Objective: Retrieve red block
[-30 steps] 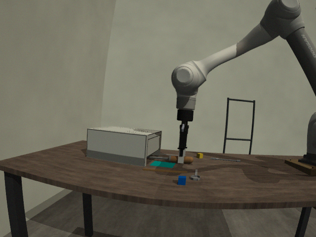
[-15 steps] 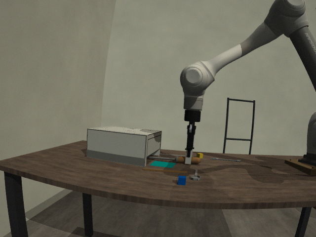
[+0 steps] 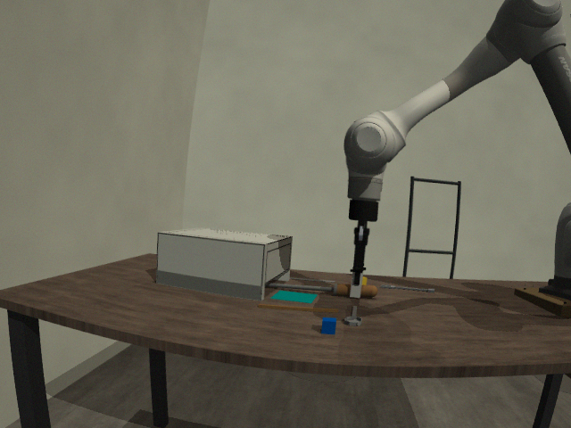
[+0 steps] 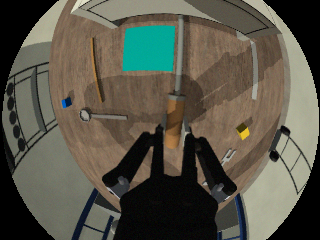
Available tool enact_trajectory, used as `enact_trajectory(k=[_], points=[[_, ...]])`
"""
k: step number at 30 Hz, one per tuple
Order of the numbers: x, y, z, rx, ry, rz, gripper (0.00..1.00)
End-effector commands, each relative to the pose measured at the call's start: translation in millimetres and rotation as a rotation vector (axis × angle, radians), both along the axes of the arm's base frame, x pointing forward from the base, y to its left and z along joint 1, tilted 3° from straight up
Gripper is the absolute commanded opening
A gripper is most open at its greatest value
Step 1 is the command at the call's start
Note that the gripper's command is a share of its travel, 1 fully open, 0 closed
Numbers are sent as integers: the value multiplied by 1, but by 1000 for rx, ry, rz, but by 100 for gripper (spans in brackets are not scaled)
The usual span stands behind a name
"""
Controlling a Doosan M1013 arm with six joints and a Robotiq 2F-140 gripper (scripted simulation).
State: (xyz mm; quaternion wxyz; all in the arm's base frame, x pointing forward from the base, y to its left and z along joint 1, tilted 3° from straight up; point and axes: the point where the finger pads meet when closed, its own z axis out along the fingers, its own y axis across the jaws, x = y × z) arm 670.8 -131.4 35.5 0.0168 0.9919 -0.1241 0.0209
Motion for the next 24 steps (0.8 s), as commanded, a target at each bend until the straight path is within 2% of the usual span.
enact_trajectory(k=[1,24], points=[[-11,5,0,-1,2,2,0],[-68,19,-3,-2,2,3,0]])
